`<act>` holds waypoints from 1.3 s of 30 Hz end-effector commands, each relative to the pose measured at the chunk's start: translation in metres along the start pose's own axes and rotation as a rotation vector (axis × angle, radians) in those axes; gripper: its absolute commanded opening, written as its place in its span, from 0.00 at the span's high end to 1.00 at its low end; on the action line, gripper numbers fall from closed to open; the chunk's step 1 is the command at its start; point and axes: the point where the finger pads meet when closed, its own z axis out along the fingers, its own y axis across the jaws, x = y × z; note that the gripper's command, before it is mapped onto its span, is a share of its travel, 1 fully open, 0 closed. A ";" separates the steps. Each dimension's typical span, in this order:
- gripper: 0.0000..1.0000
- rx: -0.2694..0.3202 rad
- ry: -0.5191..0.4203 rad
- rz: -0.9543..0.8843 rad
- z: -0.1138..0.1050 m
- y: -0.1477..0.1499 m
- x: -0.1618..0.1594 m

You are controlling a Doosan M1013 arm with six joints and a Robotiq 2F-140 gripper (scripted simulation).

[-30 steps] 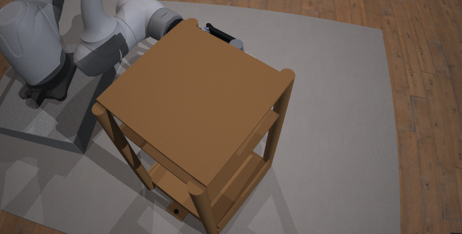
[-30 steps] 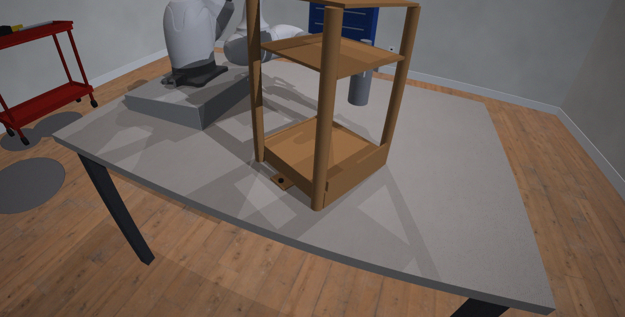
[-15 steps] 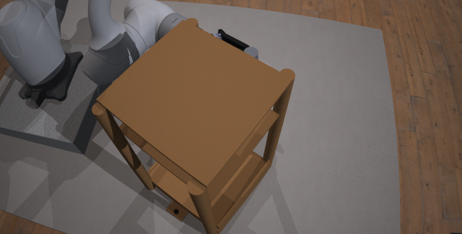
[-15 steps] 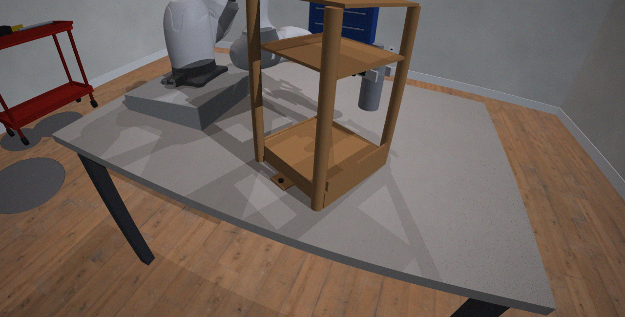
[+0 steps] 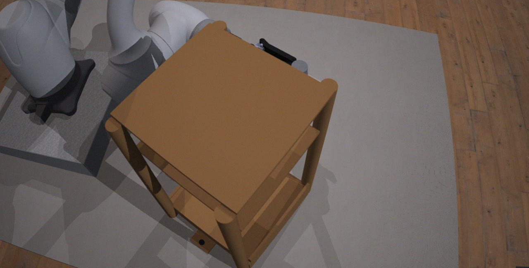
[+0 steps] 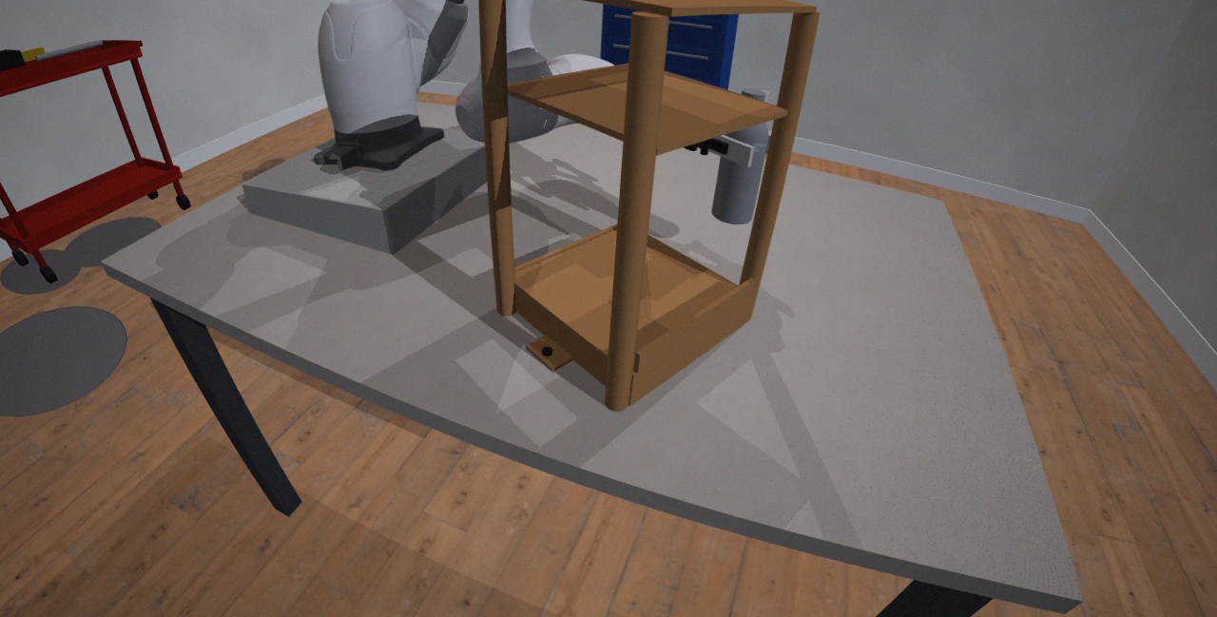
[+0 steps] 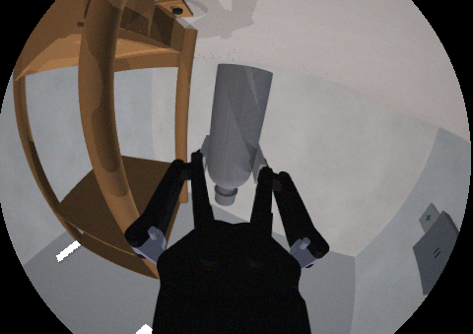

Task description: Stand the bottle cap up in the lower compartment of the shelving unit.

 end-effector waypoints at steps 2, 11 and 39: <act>1.00 0.000 0.000 0.000 0.002 0.000 0.000; 1.00 0.037 -0.003 -0.002 0.004 -0.001 -0.001; 1.00 0.349 0.000 0.000 0.003 -0.001 0.000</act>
